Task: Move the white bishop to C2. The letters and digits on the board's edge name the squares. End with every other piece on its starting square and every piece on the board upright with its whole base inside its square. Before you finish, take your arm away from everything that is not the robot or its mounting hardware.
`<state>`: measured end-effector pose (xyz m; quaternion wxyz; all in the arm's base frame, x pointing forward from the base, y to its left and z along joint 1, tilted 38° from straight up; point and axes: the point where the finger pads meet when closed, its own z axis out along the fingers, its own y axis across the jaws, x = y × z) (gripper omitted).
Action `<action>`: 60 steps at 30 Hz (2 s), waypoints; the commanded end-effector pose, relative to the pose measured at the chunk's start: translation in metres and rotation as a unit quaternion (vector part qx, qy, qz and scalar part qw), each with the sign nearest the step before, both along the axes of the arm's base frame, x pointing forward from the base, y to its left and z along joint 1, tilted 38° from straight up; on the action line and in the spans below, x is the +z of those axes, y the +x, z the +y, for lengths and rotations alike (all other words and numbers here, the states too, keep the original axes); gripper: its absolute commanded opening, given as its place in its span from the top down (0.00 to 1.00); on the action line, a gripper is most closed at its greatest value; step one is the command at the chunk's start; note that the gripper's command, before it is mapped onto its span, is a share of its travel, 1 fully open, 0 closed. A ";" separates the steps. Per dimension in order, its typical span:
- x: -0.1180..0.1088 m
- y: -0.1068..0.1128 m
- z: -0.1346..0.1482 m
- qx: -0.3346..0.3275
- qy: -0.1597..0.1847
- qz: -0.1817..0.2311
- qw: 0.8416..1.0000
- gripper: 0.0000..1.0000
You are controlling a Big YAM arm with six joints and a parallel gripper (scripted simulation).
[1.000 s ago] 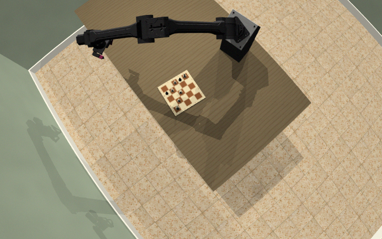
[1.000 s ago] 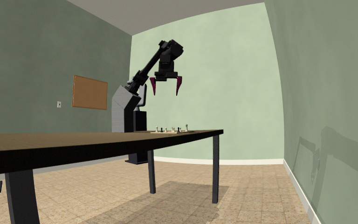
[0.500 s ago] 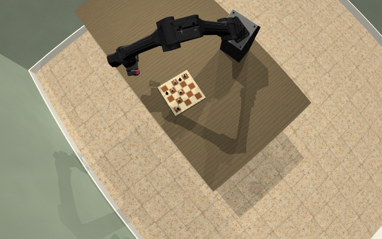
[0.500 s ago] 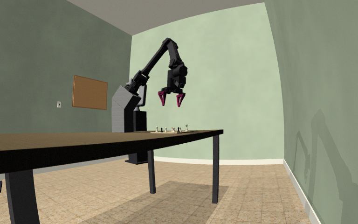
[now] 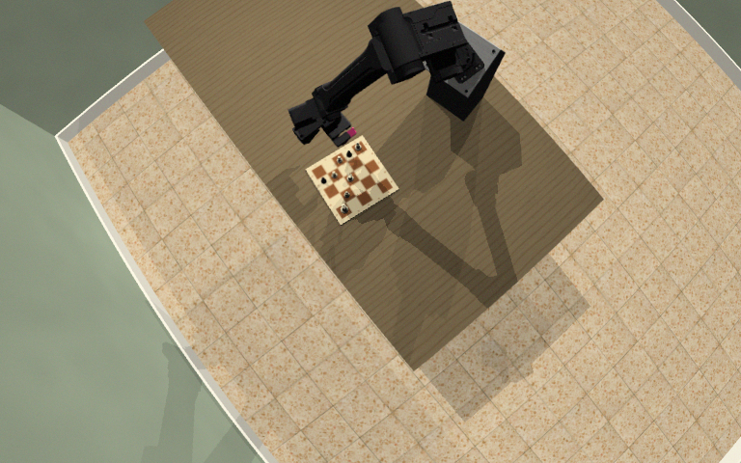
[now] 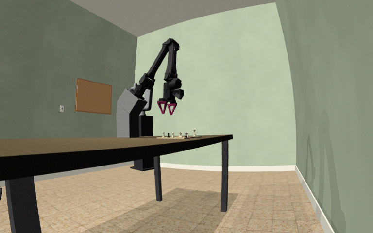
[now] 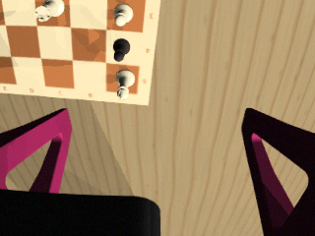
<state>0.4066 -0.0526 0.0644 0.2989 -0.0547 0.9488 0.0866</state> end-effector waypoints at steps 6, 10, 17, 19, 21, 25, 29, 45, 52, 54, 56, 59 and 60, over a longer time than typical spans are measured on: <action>-0.009 -0.038 0.026 0.085 -0.061 -0.052 0.993 0.00; -0.015 -0.049 0.032 0.098 -0.069 -0.055 0.991 0.00; -0.019 -0.051 0.029 0.095 -0.069 -0.050 0.992 0.00; -0.019 -0.051 0.029 0.095 -0.069 -0.050 0.992 0.00; -0.021 -0.053 0.029 0.095 -0.067 -0.044 0.992 0.00; -0.021 -0.053 0.029 0.095 -0.067 -0.044 0.992 0.00; -0.026 -0.038 0.033 0.091 -0.063 -0.047 0.993 0.00; -0.057 -0.019 0.036 0.082 -0.062 -0.048 0.994 0.64; -0.060 -0.022 0.037 0.083 -0.062 -0.044 0.994 0.64; -0.060 -0.022 0.037 0.083 -0.062 -0.044 0.994 0.64; -0.060 -0.022 0.037 0.083 -0.062 -0.044 0.994 0.64; -0.060 -0.022 0.037 0.083 -0.062 -0.044 0.994 0.64; -0.060 -0.022 0.037 0.083 -0.062 -0.044 0.994 0.64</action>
